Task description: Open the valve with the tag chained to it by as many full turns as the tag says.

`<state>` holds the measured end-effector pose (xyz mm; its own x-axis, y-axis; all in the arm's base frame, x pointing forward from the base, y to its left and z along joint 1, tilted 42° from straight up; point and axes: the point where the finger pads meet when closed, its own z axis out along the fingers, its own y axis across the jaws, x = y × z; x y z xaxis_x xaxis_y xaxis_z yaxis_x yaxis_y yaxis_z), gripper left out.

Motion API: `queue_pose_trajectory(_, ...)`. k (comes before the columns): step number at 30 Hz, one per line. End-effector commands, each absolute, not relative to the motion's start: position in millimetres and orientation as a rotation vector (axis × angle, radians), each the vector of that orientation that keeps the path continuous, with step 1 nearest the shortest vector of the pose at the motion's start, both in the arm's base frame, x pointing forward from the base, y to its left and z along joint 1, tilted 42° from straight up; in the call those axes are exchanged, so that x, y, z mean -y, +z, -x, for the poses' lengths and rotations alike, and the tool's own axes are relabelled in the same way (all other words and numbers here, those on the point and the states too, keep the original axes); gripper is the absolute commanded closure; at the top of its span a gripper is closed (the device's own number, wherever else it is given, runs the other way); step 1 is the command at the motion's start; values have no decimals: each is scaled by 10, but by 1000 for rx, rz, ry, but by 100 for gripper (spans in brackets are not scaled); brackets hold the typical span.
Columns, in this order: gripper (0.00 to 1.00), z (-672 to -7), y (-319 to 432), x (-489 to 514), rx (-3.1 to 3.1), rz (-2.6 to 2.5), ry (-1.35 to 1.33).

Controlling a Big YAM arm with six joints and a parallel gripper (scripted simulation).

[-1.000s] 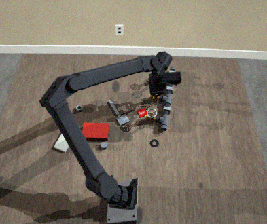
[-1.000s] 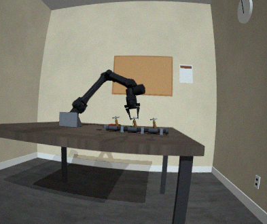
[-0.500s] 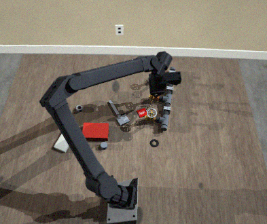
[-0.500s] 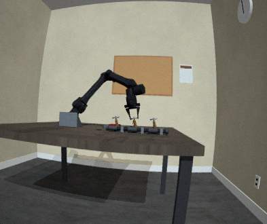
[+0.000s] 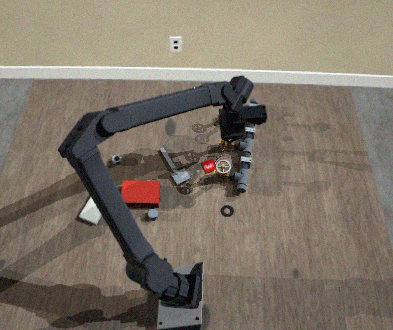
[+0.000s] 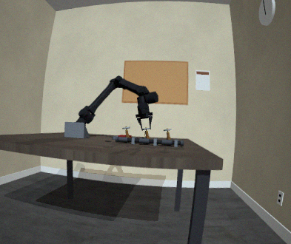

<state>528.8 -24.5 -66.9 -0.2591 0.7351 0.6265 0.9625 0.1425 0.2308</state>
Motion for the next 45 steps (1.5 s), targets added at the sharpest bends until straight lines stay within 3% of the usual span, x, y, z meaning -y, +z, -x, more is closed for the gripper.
queue_pose_trajectory(1, 100, -5334, -640, 252, 2196, 1520, -904)
queue_pose_trajectory(22, 100, -5374, -630, 262, 2800, 653, -1089)
queue_pose_trajectory(45, 100, -5419, -619, 274, 3117, -1027, -1113)
